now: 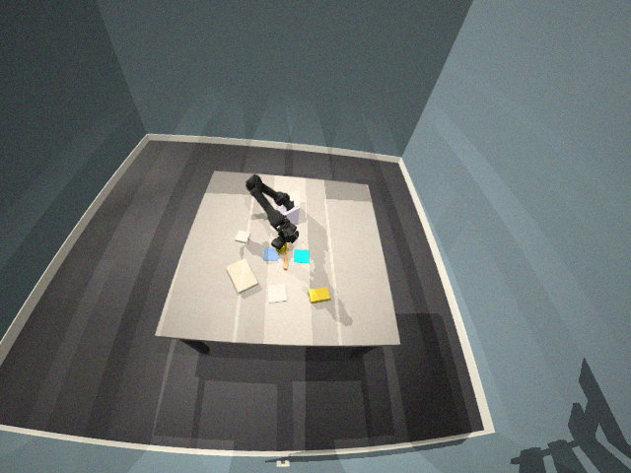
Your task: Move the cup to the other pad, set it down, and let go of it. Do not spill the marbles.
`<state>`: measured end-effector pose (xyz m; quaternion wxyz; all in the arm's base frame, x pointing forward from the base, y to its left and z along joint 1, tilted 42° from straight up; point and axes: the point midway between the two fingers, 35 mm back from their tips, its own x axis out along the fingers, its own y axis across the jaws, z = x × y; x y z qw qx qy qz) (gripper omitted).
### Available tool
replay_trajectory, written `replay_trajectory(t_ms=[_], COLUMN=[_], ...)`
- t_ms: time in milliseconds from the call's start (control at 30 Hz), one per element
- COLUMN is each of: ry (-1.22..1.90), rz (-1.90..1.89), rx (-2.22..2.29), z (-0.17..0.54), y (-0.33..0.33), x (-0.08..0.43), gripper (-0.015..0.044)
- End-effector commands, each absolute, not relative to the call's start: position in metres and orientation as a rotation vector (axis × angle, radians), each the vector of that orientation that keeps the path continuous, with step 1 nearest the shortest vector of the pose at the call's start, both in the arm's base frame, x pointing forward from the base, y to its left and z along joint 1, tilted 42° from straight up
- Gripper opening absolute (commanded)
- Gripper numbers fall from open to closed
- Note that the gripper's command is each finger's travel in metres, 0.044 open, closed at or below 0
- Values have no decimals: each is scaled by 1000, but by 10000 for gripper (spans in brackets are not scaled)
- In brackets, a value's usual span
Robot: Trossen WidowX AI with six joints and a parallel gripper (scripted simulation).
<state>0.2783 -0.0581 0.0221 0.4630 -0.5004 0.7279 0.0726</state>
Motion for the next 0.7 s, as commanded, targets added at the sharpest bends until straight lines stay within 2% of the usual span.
replay_trajectory(t_ms=[0, 667], ry=[1781, 1779], rz=[177, 179], rx=[-1225, -1223], z=[15, -16], y=[-48, -12], x=[282, 288], gripper=[0, 0])
